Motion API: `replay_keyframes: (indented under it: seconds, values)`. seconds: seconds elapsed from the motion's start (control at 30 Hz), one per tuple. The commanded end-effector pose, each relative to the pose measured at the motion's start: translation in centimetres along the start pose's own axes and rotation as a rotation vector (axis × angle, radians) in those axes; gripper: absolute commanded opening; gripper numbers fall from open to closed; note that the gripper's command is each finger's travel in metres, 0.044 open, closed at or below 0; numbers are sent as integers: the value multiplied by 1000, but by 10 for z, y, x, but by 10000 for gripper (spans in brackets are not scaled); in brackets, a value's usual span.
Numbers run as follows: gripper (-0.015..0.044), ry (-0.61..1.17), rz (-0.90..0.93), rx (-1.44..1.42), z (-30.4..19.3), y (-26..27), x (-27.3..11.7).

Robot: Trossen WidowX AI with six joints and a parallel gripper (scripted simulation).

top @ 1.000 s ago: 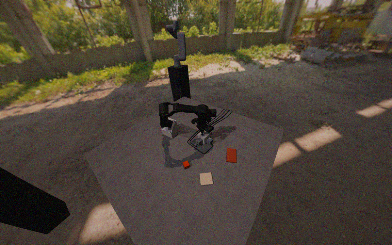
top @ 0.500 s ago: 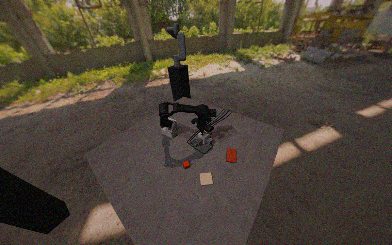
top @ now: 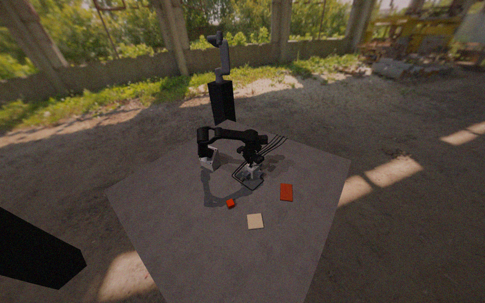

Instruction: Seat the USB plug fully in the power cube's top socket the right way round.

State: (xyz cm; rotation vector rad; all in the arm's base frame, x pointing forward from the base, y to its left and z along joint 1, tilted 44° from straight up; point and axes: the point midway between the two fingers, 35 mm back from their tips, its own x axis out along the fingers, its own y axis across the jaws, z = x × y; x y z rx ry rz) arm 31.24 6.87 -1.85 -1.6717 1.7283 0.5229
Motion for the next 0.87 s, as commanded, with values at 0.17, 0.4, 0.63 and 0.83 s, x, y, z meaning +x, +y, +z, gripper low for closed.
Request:
replay_keyframes:
  seconds: [0.17, 0.4, 0.63, 0.83]
  values:
    - [95, 0, 0, -2, 0, 0, 0]
    - [95, 0, 0, -2, 0, 0, 0]
    - [95, 0, -1, -1, 0, 0, -5]
    - [95, 0, 0, -1, 0, 0, -11]
